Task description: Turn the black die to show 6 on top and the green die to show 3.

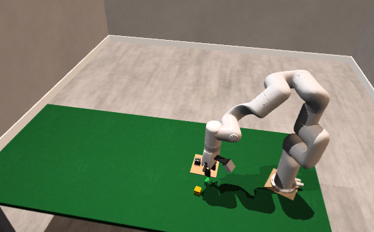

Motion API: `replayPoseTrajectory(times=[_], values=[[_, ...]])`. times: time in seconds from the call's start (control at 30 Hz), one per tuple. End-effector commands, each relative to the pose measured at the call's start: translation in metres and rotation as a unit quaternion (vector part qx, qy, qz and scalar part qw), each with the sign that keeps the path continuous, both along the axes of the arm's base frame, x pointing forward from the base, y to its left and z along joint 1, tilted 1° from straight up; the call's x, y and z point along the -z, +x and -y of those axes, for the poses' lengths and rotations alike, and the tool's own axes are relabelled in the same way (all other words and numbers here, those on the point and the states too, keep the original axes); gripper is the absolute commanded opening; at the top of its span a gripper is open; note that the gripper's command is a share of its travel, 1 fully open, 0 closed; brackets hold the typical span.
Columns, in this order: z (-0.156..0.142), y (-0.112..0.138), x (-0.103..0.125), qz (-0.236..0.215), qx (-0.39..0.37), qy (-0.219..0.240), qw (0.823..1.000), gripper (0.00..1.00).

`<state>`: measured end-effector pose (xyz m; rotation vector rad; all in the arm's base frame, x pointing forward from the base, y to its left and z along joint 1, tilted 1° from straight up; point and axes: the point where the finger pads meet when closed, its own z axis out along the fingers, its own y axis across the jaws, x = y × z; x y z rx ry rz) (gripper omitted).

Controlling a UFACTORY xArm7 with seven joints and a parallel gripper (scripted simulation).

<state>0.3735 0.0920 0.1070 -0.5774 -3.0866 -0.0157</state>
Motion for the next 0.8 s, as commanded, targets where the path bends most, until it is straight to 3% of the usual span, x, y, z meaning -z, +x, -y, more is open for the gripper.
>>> replayPoseTrajectory(times=[0.0,0.77], values=[[-0.0004,0.0013,-0.0013,0.002,0.0,0.001,1.0,0.47],[-0.0004,0.0014,0.004,0.002,0.0,0.001,1.0,0.47]])
